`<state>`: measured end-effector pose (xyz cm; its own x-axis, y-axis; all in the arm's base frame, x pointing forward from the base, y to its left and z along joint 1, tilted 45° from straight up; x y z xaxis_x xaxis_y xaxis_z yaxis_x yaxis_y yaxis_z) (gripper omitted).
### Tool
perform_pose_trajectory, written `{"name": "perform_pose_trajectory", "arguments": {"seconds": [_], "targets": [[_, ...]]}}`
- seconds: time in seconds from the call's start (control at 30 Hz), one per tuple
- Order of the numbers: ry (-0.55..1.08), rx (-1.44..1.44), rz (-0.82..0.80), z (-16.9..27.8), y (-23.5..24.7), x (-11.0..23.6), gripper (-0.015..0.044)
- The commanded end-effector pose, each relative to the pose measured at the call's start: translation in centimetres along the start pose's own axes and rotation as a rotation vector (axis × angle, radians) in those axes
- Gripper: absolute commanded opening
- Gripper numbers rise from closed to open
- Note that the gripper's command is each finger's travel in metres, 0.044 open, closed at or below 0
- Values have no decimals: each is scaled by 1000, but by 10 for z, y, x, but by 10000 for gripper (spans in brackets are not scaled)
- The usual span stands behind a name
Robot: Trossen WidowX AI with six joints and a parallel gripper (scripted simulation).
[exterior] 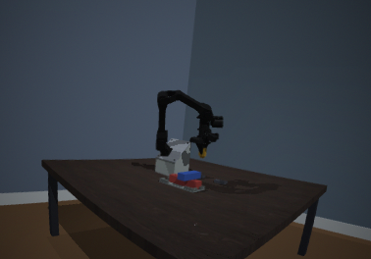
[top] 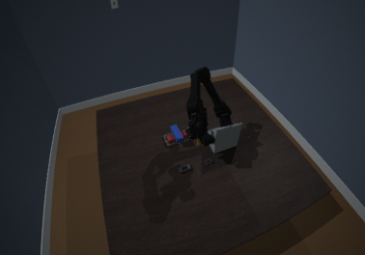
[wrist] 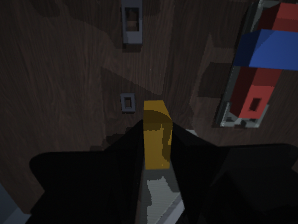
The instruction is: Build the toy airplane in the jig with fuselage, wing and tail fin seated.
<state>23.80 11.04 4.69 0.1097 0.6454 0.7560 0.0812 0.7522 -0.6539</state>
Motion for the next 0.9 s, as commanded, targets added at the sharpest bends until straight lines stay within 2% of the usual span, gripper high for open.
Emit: {"name": "perform_pose_trajectory", "arguments": {"seconds": [0.0,0.87], "targets": [[-2,6,1,-3,-13,-3,0],[-17,-16,-2,-13,-97,-16,0]]}}
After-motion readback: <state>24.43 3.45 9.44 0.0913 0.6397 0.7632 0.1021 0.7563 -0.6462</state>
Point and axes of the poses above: the point midway between the two fingers, 35 mm back from their tips, its own x axis back along the fingers, its own y axis across the jaws, z = x × y, the point moved 8 cm from there along x, back along the fingers, and after that the axes turned 3 degrees about -x, right-handed, at the moved point
